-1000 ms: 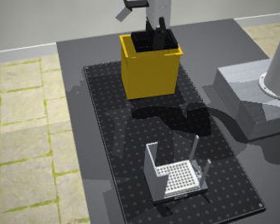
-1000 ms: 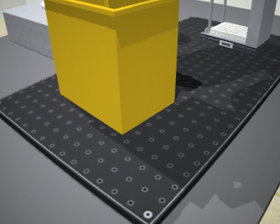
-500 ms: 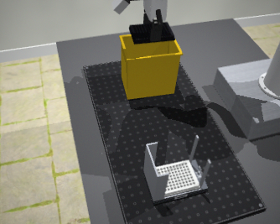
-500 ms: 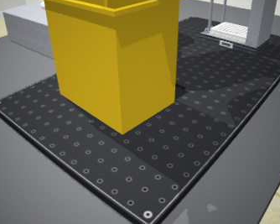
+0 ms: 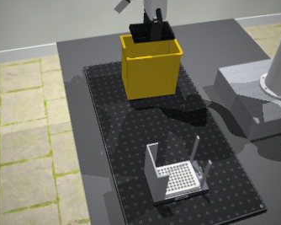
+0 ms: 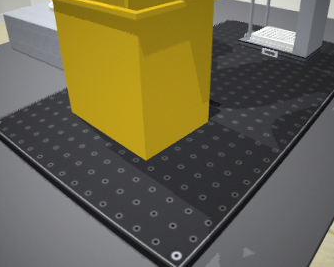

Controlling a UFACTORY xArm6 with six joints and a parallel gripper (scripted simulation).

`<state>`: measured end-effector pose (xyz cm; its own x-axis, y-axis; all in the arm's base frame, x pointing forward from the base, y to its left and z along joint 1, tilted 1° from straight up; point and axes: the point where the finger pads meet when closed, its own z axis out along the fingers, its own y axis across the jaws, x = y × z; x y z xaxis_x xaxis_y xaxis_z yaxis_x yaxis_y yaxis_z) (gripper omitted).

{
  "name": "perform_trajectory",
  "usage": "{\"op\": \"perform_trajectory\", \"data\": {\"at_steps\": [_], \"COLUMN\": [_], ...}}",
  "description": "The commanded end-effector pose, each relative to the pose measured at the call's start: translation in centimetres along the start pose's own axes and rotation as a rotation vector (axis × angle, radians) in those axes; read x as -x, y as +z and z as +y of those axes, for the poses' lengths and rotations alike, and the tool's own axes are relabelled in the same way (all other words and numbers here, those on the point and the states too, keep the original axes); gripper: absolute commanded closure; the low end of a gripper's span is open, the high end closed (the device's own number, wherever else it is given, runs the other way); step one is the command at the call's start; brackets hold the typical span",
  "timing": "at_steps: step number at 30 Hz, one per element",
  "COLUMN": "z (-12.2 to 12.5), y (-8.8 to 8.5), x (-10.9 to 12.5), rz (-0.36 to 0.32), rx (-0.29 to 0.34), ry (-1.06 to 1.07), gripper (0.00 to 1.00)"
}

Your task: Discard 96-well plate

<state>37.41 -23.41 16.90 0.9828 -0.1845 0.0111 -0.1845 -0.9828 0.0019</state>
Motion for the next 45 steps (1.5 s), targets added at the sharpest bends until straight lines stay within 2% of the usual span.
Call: {"op": "perform_trajectory", "data": {"at_steps": [1,23,34,45], "z": [0.0,0.0,-0.1,-0.1], "y": [-0.2,-0.2,1.7,1.7], "x": [-0.1,-0.1,-0.1,-0.1], "rz": [0.004,0.004,0.004,0.004], "rx": [0.002,0.002,0.002,0.002], "ry": [0.000,0.000,0.000,0.000], "gripper": [1.00,1.00,1.00,1.00]}}
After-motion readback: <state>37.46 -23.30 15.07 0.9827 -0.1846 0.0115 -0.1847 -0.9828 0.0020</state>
